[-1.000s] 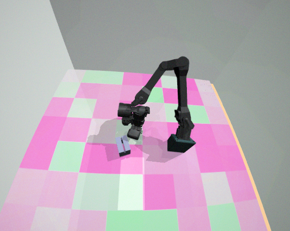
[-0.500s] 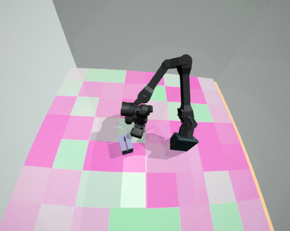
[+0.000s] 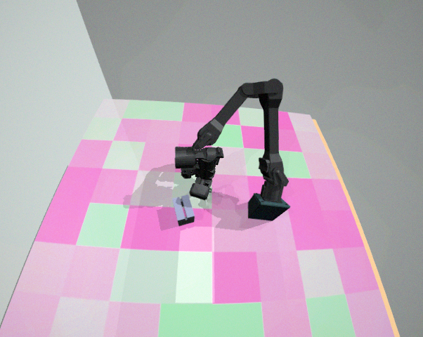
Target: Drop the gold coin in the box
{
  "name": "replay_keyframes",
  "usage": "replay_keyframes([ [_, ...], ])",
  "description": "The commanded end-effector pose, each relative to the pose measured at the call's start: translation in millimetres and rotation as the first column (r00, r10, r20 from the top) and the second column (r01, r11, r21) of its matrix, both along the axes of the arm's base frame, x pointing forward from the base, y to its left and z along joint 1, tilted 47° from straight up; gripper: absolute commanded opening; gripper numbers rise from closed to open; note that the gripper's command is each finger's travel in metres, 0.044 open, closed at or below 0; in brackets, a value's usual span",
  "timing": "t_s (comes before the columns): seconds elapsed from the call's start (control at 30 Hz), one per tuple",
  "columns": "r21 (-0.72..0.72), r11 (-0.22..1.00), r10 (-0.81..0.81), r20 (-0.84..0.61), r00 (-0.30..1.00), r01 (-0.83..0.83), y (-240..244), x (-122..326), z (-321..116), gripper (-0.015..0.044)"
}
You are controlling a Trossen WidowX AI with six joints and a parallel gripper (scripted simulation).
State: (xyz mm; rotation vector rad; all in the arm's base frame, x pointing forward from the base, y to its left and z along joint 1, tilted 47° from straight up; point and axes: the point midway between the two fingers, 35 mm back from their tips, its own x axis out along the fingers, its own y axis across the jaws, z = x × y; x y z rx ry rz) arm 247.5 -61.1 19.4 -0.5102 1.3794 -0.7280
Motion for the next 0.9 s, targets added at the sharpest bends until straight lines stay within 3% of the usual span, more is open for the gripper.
replay_keyframes([
  [0.0,0.008,1.0,0.0,0.017,1.0,0.0,9.6,3.0,9.8,0.0],
  [0.87,0.003,0.999,-0.036,0.052,0.998,0.036,45.0,-3.8,47.3,0.0],
])
